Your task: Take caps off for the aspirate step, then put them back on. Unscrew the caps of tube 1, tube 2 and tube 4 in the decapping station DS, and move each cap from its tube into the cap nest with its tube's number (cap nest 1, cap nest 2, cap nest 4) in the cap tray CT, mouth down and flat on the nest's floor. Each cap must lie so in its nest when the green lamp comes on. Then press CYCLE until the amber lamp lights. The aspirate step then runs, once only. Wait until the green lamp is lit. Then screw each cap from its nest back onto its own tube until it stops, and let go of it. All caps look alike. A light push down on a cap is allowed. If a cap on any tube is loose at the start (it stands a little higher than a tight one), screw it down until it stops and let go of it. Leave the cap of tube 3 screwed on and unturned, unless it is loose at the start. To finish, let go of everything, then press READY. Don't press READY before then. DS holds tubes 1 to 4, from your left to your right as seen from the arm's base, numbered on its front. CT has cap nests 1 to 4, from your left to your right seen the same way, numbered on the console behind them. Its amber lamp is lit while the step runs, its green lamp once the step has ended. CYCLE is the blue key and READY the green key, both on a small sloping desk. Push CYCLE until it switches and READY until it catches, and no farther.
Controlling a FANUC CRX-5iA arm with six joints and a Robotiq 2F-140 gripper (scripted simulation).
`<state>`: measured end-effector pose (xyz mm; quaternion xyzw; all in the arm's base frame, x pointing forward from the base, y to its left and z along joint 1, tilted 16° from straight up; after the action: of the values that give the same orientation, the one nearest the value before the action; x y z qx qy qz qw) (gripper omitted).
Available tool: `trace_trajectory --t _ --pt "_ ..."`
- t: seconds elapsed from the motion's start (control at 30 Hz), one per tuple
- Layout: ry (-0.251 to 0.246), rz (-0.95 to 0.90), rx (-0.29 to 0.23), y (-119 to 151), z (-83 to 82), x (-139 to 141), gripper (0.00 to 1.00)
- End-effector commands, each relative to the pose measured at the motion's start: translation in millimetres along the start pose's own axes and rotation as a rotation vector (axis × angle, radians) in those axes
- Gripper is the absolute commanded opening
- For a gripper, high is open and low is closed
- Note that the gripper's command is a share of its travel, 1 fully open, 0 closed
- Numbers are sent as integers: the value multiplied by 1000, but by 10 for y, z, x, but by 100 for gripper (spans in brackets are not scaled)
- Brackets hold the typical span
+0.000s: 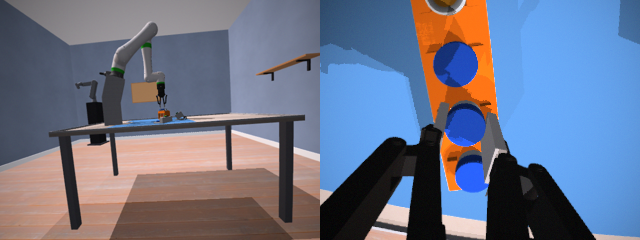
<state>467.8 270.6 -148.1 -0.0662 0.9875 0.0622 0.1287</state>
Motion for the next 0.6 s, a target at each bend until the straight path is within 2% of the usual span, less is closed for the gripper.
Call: trace_trajectory --t 0.0,0.13,0.17,0.5,0.53,0.57 --pt "0 156 12 5 3 -3 0" --pt "0 156 12 5 3 -3 0" --pt "0 156 12 5 3 -3 35" --pt "0 156 12 5 3 -3 35" --pt "0 73 12 5 -1 -3 35" --pt "0 73 12 5 -1 -3 35"
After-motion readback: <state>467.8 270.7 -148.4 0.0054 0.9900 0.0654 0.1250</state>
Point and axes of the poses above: the point where the finger pads meet when closed, its own z axis out along the fingers, its own x axis across the jaws, y = z × x, the point moved 2 cm from there along -z, back along the fingers, and after that the axes turned 1 degree about z, right-handed, at the moved point
